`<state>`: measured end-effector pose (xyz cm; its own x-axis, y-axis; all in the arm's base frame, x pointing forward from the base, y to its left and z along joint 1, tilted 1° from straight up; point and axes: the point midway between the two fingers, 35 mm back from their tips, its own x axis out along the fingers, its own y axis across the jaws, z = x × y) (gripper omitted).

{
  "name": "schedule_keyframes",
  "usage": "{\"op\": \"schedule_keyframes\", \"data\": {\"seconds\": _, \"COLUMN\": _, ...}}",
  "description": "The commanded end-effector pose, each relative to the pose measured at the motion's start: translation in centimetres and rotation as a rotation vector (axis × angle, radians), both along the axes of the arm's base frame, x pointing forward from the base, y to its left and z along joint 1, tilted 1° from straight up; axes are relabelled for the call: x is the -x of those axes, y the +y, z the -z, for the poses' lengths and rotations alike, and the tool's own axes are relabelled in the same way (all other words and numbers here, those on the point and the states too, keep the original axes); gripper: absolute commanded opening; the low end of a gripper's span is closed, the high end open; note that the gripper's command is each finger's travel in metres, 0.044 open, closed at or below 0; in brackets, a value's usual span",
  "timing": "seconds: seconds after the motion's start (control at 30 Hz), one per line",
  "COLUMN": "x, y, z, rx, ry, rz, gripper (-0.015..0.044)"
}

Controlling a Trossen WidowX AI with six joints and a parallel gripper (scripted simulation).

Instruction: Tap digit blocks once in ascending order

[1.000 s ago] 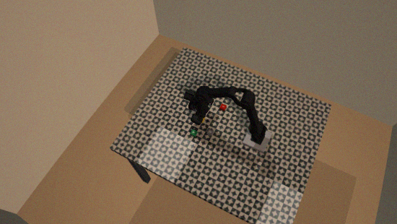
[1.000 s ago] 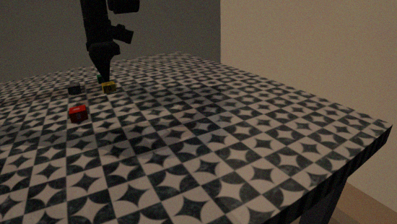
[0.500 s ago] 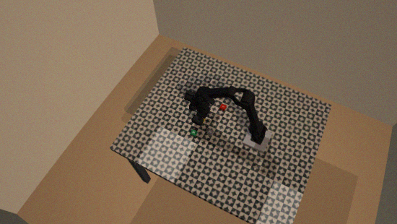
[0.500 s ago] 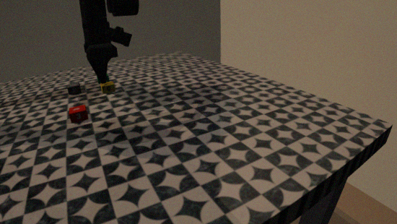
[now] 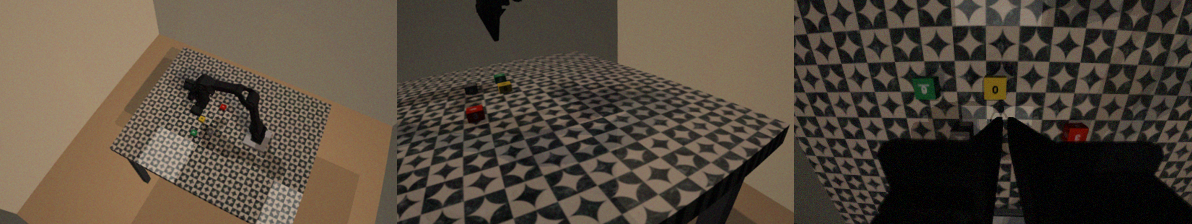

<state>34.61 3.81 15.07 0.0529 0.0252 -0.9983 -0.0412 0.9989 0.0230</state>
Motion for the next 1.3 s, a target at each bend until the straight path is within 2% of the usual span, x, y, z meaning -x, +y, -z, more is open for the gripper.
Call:
{"op": "schedule_keyframes", "data": {"seconds": 0.0, "x": 0.4, "y": -1.1, "z": 0.1, "rx": 0.003, "ry": 0.022, "rz": -0.003, "gripper": 0.0020}}
{"op": "schedule_keyframes", "data": {"seconds": 0.23, "x": 4.6, "y": -11.4, "z": 0.4, "rx": 0.012, "ry": 0.025, "rz": -0.002, "gripper": 0.0020}}
{"op": "schedule_keyframes", "data": {"seconds": 0.33, "x": 6.6, "y": -14.2, "z": 0.6, "rx": 0.013, "ry": 0.028, "rz": -0.004, "gripper": 0.0020}}
{"op": "schedule_keyframes", "data": {"seconds": 0.57, "x": 6.8, "y": -14.4, "z": 0.8, "rx": 0.013, "ry": 0.028, "rz": -0.005, "gripper": 0.0020}}
{"op": "schedule_keyframes", "data": {"seconds": 0.8, "x": 6.6, "y": -14.3, "z": 8.5, "rx": 0.013, "ry": 0.028, "rz": -0.005, "gripper": 0.0020}}
{"op": "schedule_keyframes", "data": {"seconds": 1.27, "x": 6.5, "y": -14.3, "z": 10.2, "rx": 0.013, "ry": 0.028, "rz": -0.005, "gripper": 0.0020}}
